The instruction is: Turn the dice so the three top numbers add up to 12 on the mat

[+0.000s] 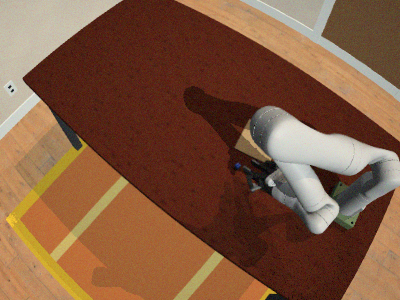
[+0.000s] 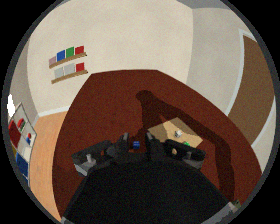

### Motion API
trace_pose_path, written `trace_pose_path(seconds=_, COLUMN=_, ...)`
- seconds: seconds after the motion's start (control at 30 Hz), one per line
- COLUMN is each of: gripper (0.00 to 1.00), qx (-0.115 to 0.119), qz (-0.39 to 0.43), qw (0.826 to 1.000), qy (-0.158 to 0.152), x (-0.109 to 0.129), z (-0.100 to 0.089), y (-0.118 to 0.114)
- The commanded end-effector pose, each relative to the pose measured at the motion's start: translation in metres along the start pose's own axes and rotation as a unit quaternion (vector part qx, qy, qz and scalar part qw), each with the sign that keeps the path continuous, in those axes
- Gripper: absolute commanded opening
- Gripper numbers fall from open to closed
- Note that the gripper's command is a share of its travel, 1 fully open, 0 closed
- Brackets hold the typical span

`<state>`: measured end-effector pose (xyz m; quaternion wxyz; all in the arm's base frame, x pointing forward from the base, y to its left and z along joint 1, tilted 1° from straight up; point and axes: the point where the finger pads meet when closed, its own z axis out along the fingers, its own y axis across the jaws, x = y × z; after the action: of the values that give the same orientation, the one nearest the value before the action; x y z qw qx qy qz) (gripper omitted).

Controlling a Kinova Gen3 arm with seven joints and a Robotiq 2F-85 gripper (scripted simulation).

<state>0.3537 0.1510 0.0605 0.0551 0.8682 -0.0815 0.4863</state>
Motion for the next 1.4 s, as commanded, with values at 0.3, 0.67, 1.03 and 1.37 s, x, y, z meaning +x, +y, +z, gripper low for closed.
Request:
trace_pose_path(seconds=0.3, gripper=0.31, qx=-0.003, qz=0.012, qw=0.999, qy=-0.049, x=0.016, z=0.004, y=0.003)
trace_pose_path(seconds=0.67, gripper=0.31, qx=-0.002, qz=0.010, qw=0.992, qy=-0.123, x=0.024, z=0.008, y=0.004)
trace_pose_path(seconds=1.03, gripper=0.31, qx=0.000, qz=0.007, qw=0.980, qy=-0.201, x=0.032, z=0.011, y=0.004)
trace_pose_path(seconds=1.37, gripper=0.31, qx=-0.002, qz=0.005, qw=0.968, qy=-0.252, x=0.038, z=0.014, y=0.006)
